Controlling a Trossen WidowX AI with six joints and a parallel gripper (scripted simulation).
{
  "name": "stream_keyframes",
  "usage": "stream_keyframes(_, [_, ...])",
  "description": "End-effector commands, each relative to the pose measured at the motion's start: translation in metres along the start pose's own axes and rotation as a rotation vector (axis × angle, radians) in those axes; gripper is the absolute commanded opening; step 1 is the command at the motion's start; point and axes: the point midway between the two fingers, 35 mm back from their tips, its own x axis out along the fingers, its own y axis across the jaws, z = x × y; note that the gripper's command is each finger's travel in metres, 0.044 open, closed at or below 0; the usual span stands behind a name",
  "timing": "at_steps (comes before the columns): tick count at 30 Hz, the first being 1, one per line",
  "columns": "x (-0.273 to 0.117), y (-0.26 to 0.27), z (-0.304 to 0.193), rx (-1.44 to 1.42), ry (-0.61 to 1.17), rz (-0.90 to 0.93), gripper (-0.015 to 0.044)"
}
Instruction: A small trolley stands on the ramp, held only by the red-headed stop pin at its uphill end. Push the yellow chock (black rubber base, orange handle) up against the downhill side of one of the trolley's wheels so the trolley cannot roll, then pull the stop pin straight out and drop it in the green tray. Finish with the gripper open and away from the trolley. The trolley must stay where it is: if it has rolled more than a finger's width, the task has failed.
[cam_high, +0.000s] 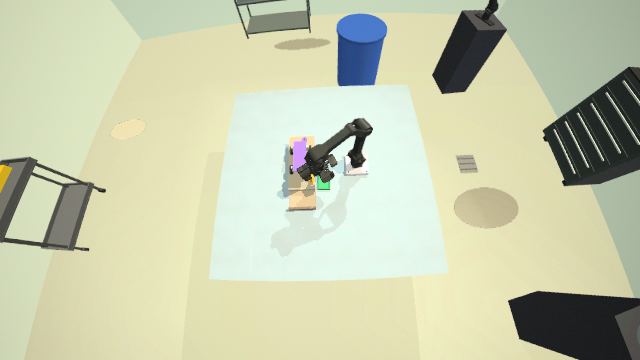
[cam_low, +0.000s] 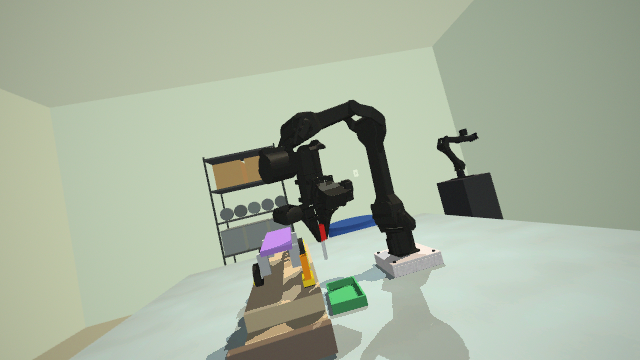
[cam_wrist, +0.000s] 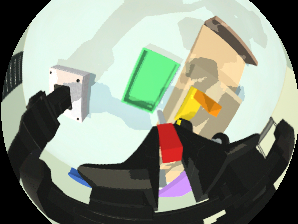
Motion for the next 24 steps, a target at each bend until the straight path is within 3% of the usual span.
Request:
stream_keyframes(1, [0.0006,0.0006,-0.0006,-0.133,-0.026,-0.015,0.0000])
stream_keyframes(24, [0.0009,0.0019,-0.0049,-0.817,-0.116,-0.117,0.0000])
